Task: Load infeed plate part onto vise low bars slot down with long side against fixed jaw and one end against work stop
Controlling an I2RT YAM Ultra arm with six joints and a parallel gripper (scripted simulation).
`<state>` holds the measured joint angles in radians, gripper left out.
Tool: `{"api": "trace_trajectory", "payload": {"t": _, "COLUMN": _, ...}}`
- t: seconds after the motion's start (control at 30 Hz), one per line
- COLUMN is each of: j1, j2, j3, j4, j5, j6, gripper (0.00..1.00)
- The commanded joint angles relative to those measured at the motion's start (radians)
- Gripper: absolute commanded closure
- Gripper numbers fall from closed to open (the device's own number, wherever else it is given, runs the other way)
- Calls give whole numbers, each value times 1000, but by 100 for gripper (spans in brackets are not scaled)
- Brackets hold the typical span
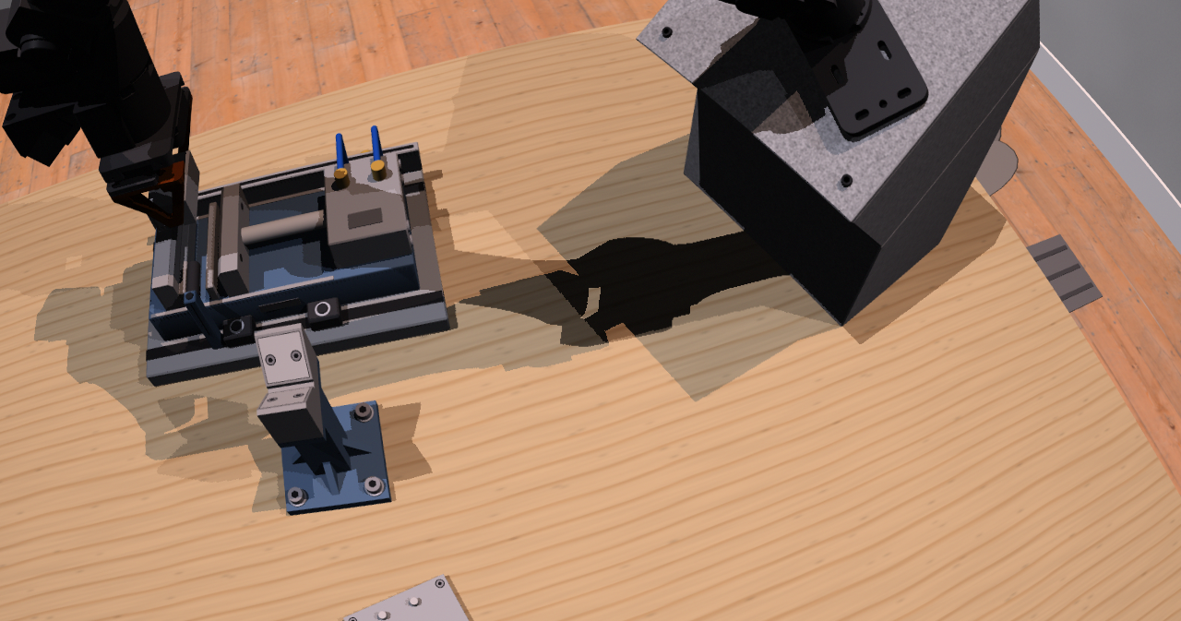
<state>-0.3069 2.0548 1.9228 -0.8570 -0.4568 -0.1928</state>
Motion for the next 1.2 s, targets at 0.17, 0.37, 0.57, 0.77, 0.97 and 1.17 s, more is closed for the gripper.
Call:
{"api": "trace_trajectory", "payload": {"t": 0.17, "j1": -8, "j2": -7, "j3": -1, "j4": 37, "j5": 10, "j6": 13, "gripper": 100}}
{"api": "trace_trajectory", "payload": {"t": 0.37, "j1": -5, "j2": 4, "j3": 13, "j4": 48, "j5": 11, "j6": 15, "gripper": 100}}
{"api": "trace_trajectory", "payload": {"t": 0.57, "j1": 1, "j2": 10, "j3": -4, "j4": 60, "j5": 13, "j6": 18, "gripper": 100}}
{"api": "trace_trajectory", "payload": {"t": 0.77, "j1": 1, "j2": 5, "j3": -23, "j4": 67, "j5": 14, "j6": 20, "gripper": 100}}
{"api": "trace_trajectory", "payload": {"t": 0.97, "j1": 4, "j2": 15, "j3": -15, "j4": 70, "j5": 14, "j6": 20, "gripper": 100}}
{"api": "trace_trajectory", "payload": {"t": 1.17, "j1": 0, "j2": 7, "j3": -17, "j4": 69, "j5": 14, "j6": 20, "gripper": 100}}
